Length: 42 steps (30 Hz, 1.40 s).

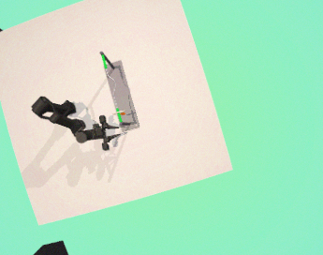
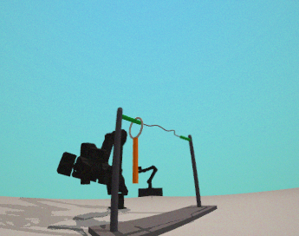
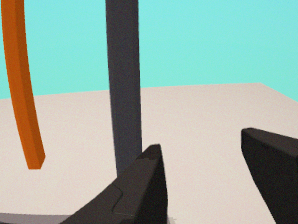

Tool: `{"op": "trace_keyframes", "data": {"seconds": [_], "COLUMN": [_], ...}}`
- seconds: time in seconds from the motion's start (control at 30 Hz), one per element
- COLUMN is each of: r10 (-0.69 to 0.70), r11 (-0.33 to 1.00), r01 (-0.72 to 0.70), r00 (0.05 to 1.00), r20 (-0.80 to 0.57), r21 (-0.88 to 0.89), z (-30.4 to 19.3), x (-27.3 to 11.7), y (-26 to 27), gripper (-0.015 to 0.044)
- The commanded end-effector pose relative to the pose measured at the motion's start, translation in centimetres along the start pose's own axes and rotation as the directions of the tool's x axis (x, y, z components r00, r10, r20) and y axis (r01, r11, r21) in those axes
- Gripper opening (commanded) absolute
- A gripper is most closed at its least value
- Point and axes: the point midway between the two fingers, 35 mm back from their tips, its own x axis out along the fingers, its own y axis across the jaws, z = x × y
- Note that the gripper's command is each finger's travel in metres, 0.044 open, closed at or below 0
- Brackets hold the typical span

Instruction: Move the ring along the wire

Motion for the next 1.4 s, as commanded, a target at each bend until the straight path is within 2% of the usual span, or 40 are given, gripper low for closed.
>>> {"op": "trace_keyframes", "data": {"seconds": [0.0, 0.23, 0.47, 0.9, 1.37], "r10": [0.074, 0.16, 0.162, 0.137, 0.135], "r11": [0.997, 0.987, 0.987, 0.978, 0.977], "r01": [-0.074, -0.16, -0.162, -0.146, -0.146], "r00": [0.997, 0.987, 0.987, 0.988, 0.988], "r20": [-0.008, 0.0, 0.0, 0.069, 0.077], "r21": [-0.01, -0.019, -0.019, 0.147, 0.158], "z": [-3.1, -5.1, -5.1, -0.2, 0.2], "x": [-2.3, -5.7, -5.8, -1.3, -0.4], "y": [3.2, 7.7, 7.8, 7.9, 7.9], "gripper": [0.016, 0.016, 0.016, 0.016, 0.016]}}
